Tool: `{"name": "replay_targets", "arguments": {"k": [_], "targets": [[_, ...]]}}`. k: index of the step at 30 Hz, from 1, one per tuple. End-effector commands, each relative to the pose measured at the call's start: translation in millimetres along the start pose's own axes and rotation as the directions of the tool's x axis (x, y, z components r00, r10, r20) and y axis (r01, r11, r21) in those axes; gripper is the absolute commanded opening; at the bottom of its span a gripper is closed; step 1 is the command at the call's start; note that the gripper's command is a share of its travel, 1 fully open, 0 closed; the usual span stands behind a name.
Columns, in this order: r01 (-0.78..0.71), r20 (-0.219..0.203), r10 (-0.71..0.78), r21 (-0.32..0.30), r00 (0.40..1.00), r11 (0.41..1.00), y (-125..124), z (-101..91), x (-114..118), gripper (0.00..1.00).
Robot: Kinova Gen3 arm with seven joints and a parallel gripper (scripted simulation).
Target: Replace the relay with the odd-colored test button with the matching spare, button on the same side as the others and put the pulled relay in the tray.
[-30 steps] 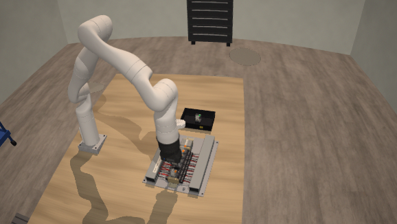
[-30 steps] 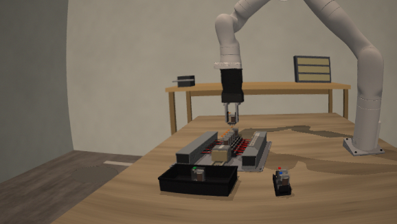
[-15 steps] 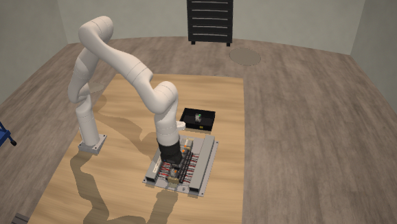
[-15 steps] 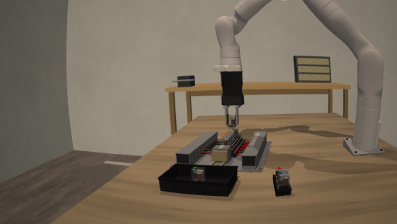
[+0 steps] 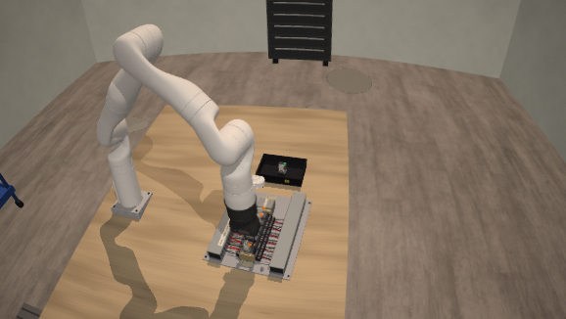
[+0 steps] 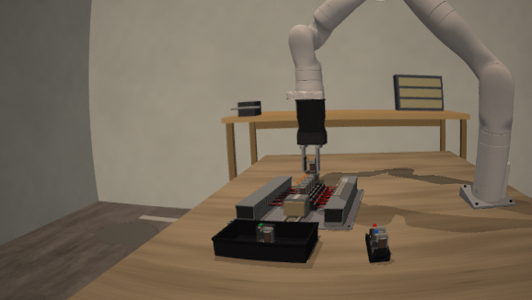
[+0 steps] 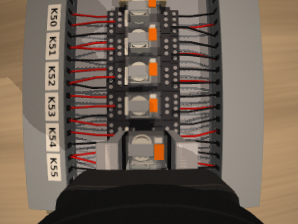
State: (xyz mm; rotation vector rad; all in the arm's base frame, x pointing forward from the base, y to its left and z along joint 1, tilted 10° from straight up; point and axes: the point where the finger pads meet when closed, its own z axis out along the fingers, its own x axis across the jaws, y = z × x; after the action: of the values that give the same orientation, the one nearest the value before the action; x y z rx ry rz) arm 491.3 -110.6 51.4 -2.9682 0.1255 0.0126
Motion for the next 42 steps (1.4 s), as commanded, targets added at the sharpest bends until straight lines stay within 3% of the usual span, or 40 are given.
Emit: {"name": "replay_targets", "arguments": {"k": [1,26,42], "targets": [[0.0,0.001,0.0,0.0,1.0,1.0,-0.3,1.9,-0.2,0.0],[0.0,0.002,0.0,0.001,1.0,1.0,-2.0,24.9,-1.7,0.0],[0.0,0.002,0.0,0.001,1.0,1.0,-2.3,26.9,-2.3,0.0]]}}
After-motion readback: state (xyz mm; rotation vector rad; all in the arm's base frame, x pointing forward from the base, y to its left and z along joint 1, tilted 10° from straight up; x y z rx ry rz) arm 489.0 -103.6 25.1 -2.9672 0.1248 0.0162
